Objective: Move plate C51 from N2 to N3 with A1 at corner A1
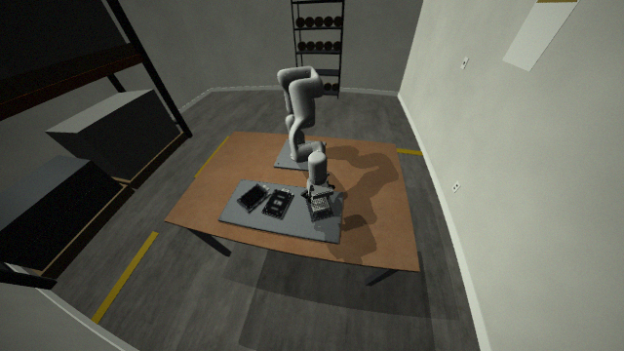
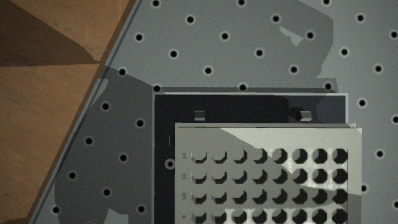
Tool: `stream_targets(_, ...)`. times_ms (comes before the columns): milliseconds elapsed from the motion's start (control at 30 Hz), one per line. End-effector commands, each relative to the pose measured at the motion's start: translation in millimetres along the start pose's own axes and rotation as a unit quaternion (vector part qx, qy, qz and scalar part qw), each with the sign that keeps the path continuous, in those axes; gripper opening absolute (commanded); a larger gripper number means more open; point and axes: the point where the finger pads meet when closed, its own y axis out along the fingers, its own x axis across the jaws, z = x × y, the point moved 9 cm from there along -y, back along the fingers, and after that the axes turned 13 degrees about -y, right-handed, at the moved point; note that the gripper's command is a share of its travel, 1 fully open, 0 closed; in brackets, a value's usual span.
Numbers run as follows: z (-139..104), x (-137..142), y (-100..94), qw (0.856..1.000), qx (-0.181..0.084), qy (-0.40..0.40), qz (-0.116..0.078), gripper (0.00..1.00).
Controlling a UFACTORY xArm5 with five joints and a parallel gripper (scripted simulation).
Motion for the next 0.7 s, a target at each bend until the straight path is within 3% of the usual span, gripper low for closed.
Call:
stream_targets(0,1,0,-4.7,1.000,0.001,0.000,0.000,0.00)
stream_targets(667,1,0,-34.7,1.000,0.001,0.000,0.000,0.00)
